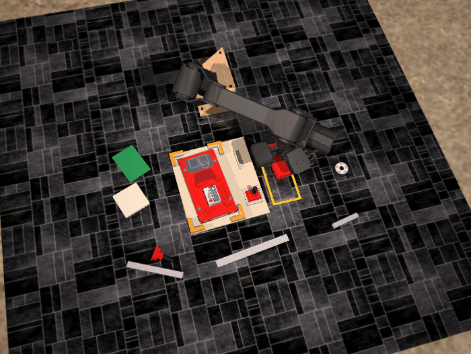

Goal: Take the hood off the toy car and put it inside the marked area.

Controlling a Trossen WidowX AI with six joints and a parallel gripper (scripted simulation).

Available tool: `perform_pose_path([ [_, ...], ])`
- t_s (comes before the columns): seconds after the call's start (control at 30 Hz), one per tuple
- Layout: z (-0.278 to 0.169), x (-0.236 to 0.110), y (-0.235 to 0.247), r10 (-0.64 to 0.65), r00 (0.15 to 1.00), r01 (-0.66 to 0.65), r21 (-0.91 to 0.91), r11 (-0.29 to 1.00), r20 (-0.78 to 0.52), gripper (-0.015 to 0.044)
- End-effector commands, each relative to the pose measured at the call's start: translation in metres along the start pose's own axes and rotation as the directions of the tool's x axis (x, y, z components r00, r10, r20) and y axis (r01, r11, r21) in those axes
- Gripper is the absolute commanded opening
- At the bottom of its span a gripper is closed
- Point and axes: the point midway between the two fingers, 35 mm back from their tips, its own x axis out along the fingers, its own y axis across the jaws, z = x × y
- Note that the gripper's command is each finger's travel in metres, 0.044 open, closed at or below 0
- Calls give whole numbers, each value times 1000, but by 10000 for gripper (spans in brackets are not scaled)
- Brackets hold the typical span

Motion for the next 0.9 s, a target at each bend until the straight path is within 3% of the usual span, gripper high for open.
perform_pose_path([
  [0.0,1,2,0,-4,1000,4,-3,1000,5,0],
  [0.87,1,18,0,-4,1000,4,-3,1000,5,0],
])
